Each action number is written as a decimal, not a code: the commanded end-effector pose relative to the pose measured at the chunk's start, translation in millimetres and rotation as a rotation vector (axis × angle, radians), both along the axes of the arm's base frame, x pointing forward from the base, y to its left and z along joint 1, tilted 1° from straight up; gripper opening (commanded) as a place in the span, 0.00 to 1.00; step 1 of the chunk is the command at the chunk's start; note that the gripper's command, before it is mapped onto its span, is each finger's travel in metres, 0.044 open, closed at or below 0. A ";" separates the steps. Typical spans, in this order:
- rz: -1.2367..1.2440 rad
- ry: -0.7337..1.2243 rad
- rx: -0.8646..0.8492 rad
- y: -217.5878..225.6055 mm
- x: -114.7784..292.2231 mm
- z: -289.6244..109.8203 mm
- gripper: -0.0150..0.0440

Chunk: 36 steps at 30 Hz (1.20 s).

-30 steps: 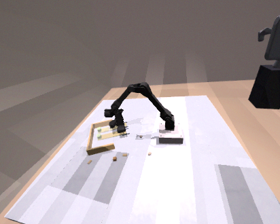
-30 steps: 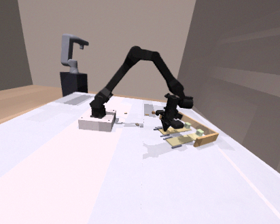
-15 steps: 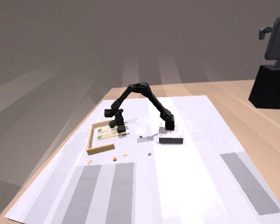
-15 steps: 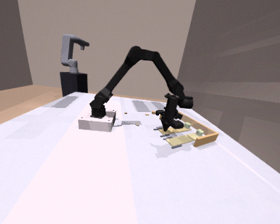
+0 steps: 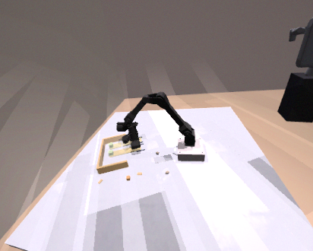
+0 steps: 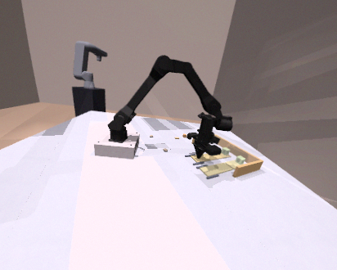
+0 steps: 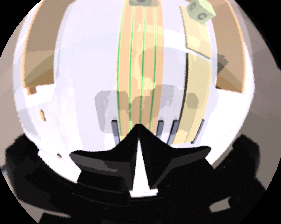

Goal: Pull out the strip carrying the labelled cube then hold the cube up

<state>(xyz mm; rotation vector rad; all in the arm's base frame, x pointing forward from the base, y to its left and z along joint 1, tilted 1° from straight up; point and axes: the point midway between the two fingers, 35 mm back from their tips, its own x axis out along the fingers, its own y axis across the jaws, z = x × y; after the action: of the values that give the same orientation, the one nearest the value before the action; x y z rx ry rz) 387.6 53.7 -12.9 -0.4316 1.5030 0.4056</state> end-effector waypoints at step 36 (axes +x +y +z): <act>-0.003 0.005 0.002 -10.6 -16.8 -6.7 0.25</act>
<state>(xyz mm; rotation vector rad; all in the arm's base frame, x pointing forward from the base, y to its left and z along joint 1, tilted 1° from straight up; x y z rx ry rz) 380.6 48.5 -14.2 -0.4249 1.4835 0.4051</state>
